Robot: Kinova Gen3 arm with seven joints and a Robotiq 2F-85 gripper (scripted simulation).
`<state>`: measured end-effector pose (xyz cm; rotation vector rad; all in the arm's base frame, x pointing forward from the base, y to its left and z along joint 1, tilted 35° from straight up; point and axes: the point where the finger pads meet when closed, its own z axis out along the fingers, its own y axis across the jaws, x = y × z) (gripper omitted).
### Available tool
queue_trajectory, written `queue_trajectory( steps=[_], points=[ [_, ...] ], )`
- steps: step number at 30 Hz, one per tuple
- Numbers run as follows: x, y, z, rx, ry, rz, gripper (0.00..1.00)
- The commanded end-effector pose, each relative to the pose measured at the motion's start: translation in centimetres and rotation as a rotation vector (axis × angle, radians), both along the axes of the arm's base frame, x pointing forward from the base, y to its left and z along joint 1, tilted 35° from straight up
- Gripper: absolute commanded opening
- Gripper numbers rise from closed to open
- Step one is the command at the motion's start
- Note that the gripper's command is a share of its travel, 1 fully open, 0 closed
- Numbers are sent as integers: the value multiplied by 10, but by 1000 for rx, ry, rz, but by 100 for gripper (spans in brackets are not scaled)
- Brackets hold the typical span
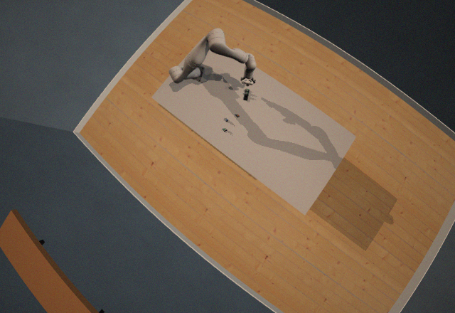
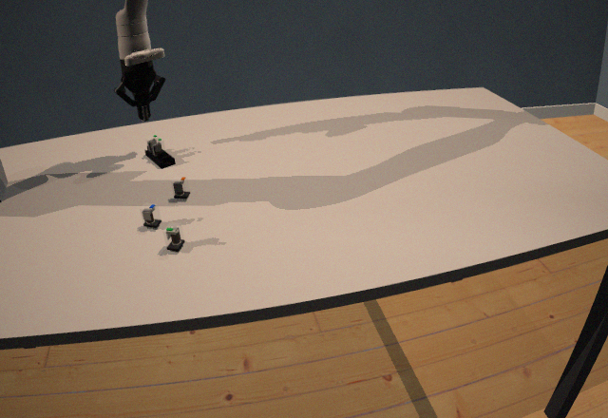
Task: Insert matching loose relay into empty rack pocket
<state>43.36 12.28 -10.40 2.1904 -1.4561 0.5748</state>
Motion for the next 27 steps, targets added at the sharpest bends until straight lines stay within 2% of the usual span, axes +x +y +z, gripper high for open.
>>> queue_trajectory(
  steps=[1,15,21,27],
  points=[
    [0,1,1,1,-1,1,0],
    [4,-6,7,0,14,20,0],
    [14,-24,23,-4,52,70,0],
    [27,-57,49,-11,117,155,0]
  ],
)
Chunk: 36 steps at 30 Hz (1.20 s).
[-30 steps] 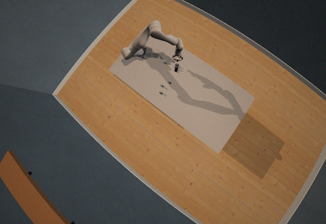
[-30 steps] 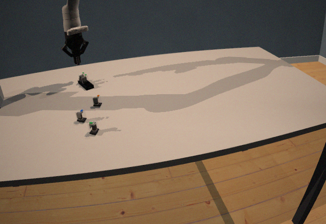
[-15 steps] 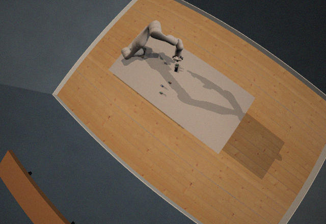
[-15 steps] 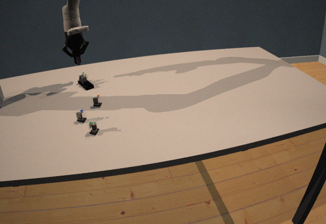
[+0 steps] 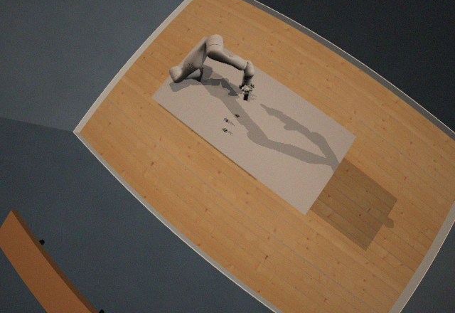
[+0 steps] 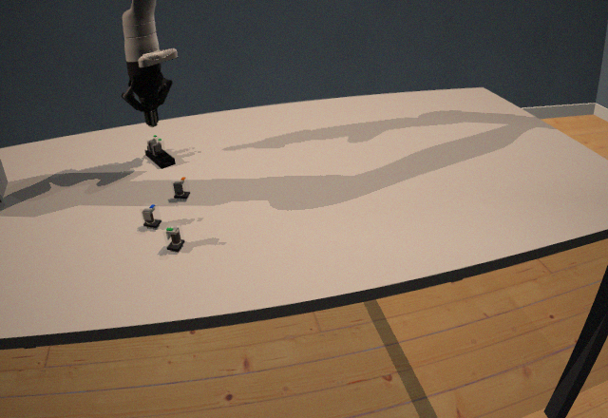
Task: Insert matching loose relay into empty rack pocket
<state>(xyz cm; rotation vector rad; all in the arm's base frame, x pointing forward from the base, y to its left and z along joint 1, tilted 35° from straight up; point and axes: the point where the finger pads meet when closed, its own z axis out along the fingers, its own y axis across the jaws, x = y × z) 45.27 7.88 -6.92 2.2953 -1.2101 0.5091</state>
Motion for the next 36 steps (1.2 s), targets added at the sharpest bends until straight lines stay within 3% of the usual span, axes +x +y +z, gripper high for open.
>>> queue_trajectory(
  steps=[1,3,18,20,30,36],
  points=[
    [10,-20,20,14,15,7,0],
    [10,-20,20,14,15,7,0],
    [23,-152,110,-15,247,328,0],
    [23,-152,110,-15,247,328,0],
    [2,-241,165,-44,400,554,0],
    [-11,-273,185,-58,458,642,0]
  ],
)
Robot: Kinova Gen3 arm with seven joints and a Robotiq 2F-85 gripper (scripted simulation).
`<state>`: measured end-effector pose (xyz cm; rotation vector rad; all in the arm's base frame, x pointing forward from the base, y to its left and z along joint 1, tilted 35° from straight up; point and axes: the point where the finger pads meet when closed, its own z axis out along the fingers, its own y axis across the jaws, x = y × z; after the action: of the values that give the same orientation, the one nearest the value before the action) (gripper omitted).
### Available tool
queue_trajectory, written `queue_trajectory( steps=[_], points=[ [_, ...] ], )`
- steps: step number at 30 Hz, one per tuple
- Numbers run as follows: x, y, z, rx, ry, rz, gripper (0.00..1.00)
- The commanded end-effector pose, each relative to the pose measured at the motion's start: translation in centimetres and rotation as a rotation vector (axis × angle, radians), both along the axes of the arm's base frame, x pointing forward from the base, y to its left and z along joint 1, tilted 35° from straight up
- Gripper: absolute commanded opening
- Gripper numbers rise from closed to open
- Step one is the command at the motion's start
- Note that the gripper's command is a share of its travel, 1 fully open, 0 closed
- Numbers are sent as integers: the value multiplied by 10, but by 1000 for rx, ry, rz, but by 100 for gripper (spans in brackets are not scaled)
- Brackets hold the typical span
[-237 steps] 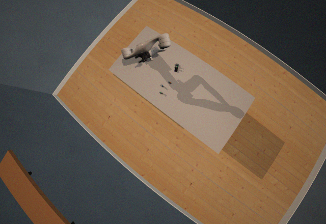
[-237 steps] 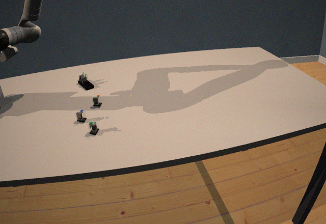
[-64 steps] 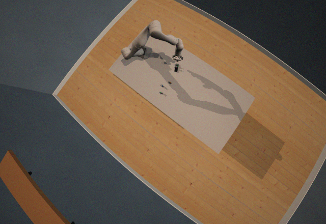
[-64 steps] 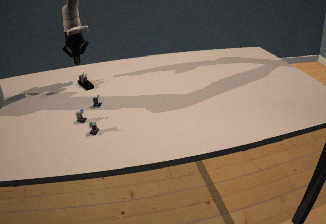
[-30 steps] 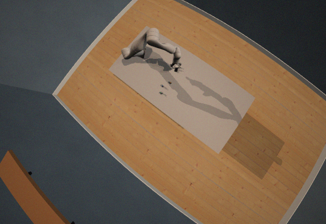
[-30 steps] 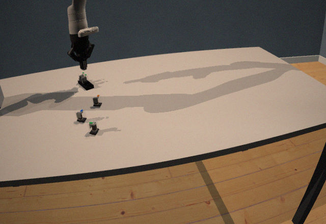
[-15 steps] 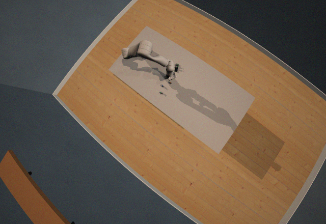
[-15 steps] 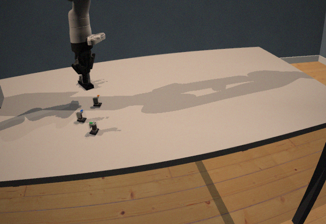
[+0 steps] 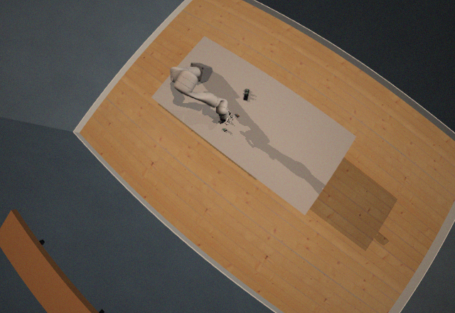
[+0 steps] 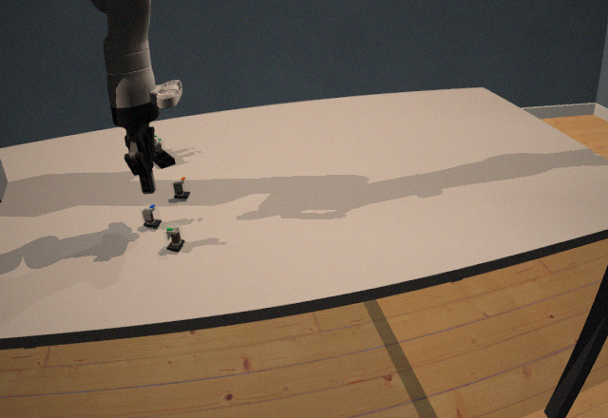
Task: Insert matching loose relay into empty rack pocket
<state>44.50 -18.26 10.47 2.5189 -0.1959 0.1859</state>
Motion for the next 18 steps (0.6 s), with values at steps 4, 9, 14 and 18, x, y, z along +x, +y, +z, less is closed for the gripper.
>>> queue_trajectory(
  steps=[4,9,14,18],
  points=[
    [-10,-26,19,10,10,21,0],
    [-19,-41,29,2,40,68,0],
    [-24,-48,33,-1,53,89,0],
    [-24,-49,34,-2,55,92,0]
  ],
)
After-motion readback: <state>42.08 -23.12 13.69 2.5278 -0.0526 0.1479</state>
